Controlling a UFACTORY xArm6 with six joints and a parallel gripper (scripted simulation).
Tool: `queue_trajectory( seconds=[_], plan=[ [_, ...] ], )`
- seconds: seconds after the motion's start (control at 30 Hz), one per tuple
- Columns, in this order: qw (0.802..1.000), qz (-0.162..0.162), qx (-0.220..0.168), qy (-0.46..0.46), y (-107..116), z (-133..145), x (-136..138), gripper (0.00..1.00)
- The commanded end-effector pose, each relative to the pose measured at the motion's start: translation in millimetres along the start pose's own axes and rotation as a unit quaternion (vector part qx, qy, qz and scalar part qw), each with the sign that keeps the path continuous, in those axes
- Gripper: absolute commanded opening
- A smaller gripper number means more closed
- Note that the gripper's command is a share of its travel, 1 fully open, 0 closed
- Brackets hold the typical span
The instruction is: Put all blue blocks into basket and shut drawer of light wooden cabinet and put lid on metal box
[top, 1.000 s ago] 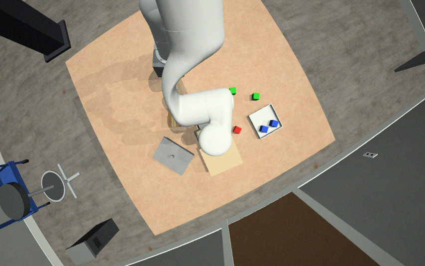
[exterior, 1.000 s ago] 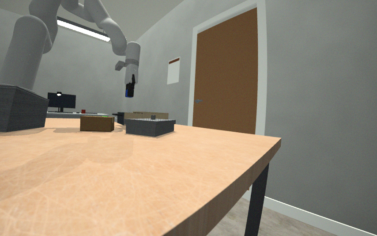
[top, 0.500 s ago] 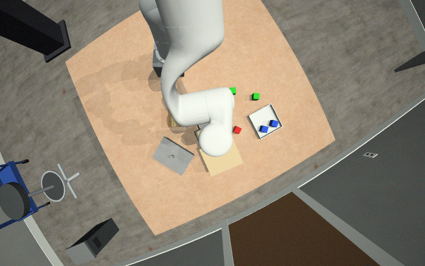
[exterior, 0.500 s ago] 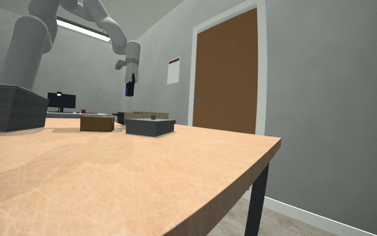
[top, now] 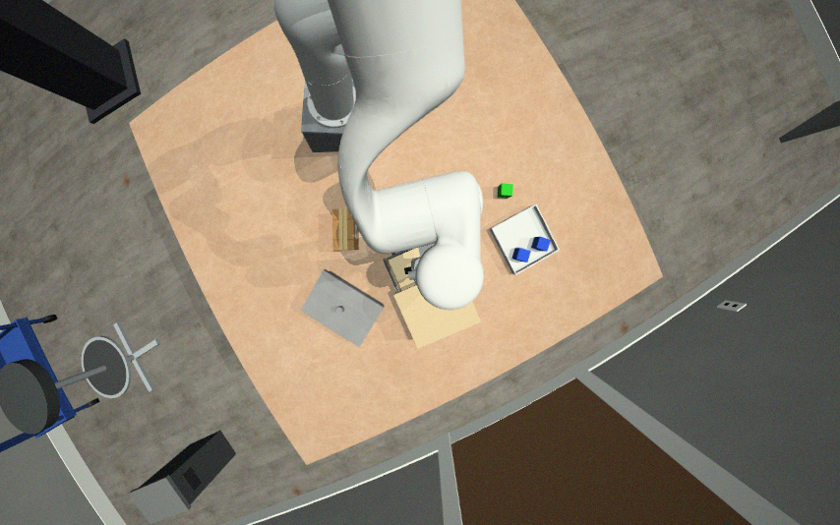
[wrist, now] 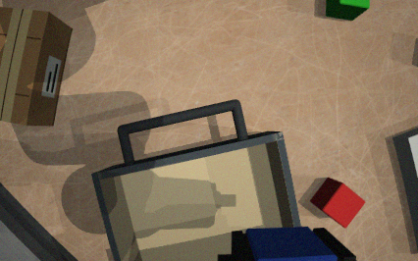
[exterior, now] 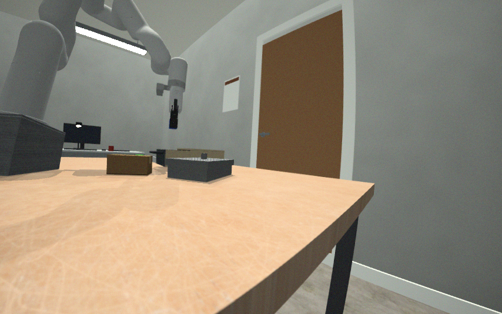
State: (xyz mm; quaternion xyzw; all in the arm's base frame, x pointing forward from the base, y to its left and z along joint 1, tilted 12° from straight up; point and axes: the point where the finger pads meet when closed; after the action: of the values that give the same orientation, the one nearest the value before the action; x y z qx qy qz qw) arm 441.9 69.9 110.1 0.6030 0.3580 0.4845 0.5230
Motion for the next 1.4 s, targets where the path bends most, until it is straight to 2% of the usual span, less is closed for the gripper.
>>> queue_trajectory(
  seconds=[0.0, 0.27, 0.33, 0.37, 0.57, 0.83, 0.9, 0.93, 1.07, 1.37],
  plan=[
    [0.993, -0.007, -0.002, -0.116, 1, 2, 31, 0.0],
    [0.961, 0.0, -0.002, -0.277, 0, -4, 92, 0.0],
    [0.961, 0.0, -0.002, -0.277, 0, -4, 92, 0.0],
    [0.944, 0.0, -0.002, -0.329, 0, -5, 101, 0.0],
    [0.904, 0.012, 0.002, -0.427, -1, -18, 153, 0.0],
    [0.831, 0.025, 0.012, -0.555, -2, -42, 214, 0.0],
    [0.831, 0.025, 0.012, -0.555, -2, -42, 214, 0.0],
    [0.8, 0.025, 0.014, -0.599, -2, -46, 220, 0.0],
    [0.758, 0.028, 0.019, -0.651, -2, -57, 243, 0.0],
    [0.639, 0.022, 0.022, -0.769, -2, -74, 270, 0.0]
  ],
)
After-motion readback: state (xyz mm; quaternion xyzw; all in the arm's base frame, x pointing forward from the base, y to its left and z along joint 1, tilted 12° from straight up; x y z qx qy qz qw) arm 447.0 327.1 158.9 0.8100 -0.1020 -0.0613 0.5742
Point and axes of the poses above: the point where the finger pads meet when closed, its own y axis back along the fingers, its own x axis across the jaws, z = x × y, and after that the axes turned 6 degrees about -y, right-handed
